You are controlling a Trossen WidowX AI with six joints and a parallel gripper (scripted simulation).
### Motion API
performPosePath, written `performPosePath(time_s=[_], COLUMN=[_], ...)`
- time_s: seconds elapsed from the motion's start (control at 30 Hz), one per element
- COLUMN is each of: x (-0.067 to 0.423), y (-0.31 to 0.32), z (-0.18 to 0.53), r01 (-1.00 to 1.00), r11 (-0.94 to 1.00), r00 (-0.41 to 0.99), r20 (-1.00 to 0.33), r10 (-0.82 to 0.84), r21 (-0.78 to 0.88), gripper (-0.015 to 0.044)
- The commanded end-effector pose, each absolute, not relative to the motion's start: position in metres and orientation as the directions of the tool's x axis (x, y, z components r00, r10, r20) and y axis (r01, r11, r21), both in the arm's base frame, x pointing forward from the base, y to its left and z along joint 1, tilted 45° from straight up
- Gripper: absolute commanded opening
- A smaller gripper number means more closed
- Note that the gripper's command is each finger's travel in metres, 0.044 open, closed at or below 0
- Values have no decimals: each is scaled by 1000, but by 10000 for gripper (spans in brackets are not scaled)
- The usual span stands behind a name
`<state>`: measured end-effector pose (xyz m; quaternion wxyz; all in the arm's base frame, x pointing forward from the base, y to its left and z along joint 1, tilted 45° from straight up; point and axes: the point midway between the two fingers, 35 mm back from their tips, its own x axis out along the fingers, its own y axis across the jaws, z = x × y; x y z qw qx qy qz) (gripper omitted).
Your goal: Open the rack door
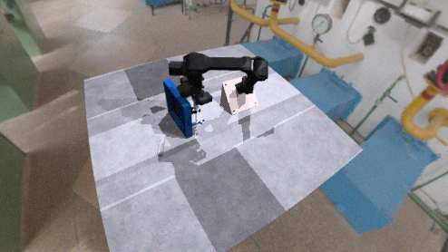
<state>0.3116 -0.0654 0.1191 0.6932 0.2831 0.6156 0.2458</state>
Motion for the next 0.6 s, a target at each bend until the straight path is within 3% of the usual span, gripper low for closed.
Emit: performPosePath(time_s=[0.0, 0.27, 0.57], x=[312, 312, 312], y=[-65, -65, -65], z=[119, 119, 119], r01=[12, -20, -437], r11=[717, 720, 682], r00=[120, 120, 120], r20=[-713, -713, -713], r10=[691, 691, 691], r21=[697, 694, 587], gripper=[30, 8, 8])
